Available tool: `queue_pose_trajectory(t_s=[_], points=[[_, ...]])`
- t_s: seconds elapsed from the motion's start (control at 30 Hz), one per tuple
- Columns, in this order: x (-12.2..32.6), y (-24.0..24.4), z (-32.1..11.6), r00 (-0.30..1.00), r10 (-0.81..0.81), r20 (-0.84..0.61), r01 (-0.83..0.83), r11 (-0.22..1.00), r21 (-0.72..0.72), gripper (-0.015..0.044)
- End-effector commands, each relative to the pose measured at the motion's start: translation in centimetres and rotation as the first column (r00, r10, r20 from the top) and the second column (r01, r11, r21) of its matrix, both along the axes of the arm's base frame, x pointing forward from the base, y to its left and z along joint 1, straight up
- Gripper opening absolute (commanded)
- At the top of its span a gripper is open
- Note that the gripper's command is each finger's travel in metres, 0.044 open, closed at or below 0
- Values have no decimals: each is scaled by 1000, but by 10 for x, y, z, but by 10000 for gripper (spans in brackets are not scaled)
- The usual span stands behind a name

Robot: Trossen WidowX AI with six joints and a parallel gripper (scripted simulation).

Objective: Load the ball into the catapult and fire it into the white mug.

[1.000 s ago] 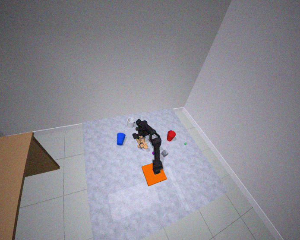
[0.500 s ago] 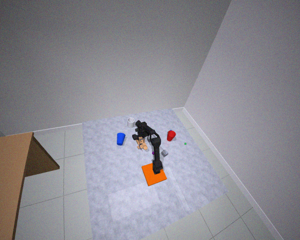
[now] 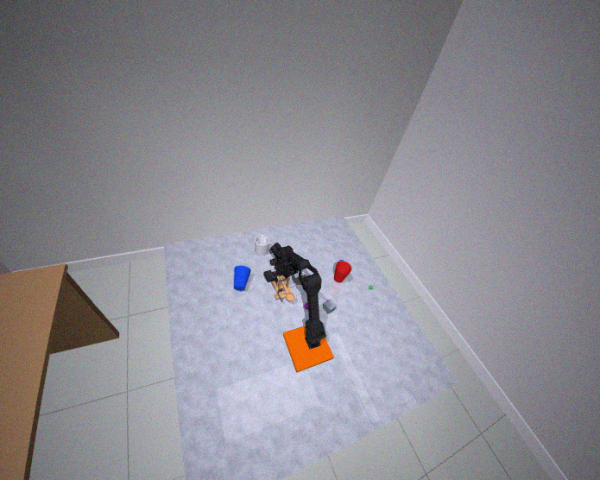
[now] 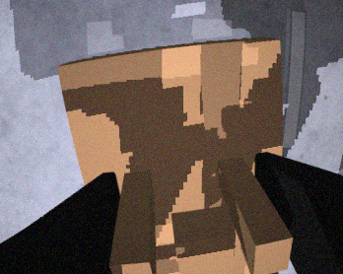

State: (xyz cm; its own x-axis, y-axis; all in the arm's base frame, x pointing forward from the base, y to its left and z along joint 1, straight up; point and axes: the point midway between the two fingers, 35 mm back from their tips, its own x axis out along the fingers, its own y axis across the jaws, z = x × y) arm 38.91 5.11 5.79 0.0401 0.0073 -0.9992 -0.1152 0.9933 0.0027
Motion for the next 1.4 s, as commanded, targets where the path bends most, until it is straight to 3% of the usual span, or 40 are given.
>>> queue_pose_trajectory(t_s=[0.0, 0.43, 0.57, 0.77, 1.07, 1.23, 1.37], points=[[0, 0, 1, 1000, 0, 2, 0, 1000, 0, 0], [0, 0, 1, 1000, 0, 2, 0, 1000, 0, 341], [3, 0, 37, 1000, 0, 2, 0, 1000, 0, 440], [-4, -1, 101, 1000, 0, 0, 0, 1000, 0, 440], [-6, -1, 93, 1000, 12, -1, -12, 1000, -2, 440], [-4, -1, 50, 1000, 12, -1, -12, 1000, -2, 440], [-4, -1, 48, 1000, 12, -1, -12, 1000, -2, 440]])
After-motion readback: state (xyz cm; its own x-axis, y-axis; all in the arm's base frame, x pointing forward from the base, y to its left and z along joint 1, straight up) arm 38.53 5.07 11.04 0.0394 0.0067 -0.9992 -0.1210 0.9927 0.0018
